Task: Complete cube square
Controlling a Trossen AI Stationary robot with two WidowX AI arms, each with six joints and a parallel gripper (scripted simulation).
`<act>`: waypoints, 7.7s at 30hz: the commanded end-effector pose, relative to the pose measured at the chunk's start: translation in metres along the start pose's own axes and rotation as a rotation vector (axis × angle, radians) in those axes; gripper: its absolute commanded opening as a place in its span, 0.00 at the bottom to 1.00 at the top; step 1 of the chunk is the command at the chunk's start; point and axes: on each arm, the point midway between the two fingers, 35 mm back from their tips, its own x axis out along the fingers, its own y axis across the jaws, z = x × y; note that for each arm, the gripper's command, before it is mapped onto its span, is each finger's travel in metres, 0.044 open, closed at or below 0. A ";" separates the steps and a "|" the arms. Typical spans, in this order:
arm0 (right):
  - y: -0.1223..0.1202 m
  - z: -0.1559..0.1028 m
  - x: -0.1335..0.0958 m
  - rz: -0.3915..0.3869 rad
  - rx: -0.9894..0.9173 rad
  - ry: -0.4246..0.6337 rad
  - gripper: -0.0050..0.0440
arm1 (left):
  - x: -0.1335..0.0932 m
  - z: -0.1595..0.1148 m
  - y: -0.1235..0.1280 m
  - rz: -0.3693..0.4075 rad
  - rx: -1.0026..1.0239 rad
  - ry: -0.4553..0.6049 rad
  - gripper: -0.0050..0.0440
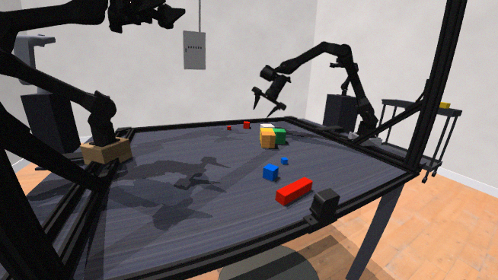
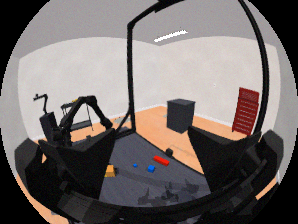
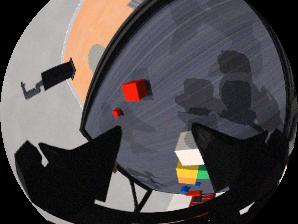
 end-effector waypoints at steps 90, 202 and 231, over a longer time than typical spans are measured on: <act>-0.069 -0.080 0.064 -0.502 -0.477 -0.061 0.71 | -0.044 0.015 -0.037 -0.023 -0.010 0.001 0.92; -0.175 -0.198 0.028 -0.488 -0.246 -0.119 0.35 | -0.044 0.015 -0.037 -0.023 -0.010 0.001 0.92; -0.174 -0.198 0.026 -0.488 -0.246 -0.119 0.86 | -0.044 0.015 -0.037 -0.023 -0.010 0.001 0.92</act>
